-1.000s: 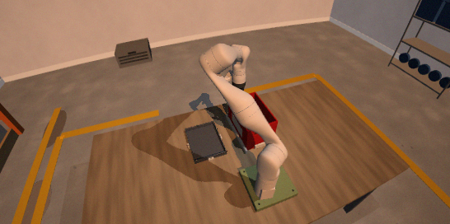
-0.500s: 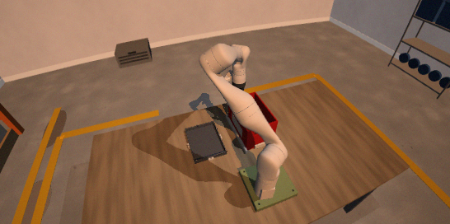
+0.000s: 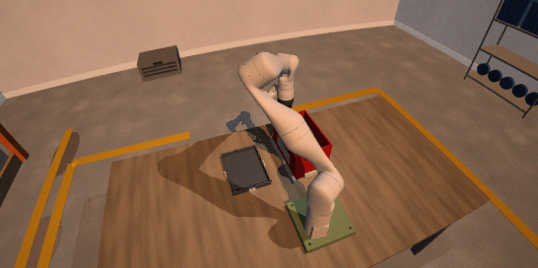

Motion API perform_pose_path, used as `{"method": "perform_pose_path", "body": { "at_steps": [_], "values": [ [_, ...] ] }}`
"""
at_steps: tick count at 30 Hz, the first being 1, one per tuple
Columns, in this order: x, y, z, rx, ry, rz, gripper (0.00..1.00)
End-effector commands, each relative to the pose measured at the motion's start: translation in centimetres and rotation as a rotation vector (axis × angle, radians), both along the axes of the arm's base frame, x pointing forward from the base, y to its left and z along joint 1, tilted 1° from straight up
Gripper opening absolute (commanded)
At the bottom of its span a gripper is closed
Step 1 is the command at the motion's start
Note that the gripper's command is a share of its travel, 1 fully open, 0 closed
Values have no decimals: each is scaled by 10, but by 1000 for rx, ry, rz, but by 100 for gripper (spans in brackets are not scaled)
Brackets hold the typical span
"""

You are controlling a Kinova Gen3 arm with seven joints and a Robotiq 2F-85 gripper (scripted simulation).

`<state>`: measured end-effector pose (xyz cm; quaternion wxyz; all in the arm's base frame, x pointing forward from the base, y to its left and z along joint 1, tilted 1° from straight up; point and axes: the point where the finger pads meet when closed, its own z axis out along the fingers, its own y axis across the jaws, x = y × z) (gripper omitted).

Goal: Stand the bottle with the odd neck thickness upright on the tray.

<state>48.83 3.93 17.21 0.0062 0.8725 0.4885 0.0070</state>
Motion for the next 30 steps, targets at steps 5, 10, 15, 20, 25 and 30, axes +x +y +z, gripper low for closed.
{"method": "perform_pose_path", "body": {
  "at_steps": [5, 10, 15, 20, 25, 30],
  "values": [
    [0, 0, -1, 0, -2, 0, 64],
    [0, 0, -2, 0, -2, 0, 64],
    [0, 0, -6, 0, -2, 0, 64],
    [1, 0, -11, 0, -2, 0, 64],
    [1, 0, -16, 0, -2, 0, 64],
    [1, 0, -22, 0, -2, 0, 64]
  ]
}}
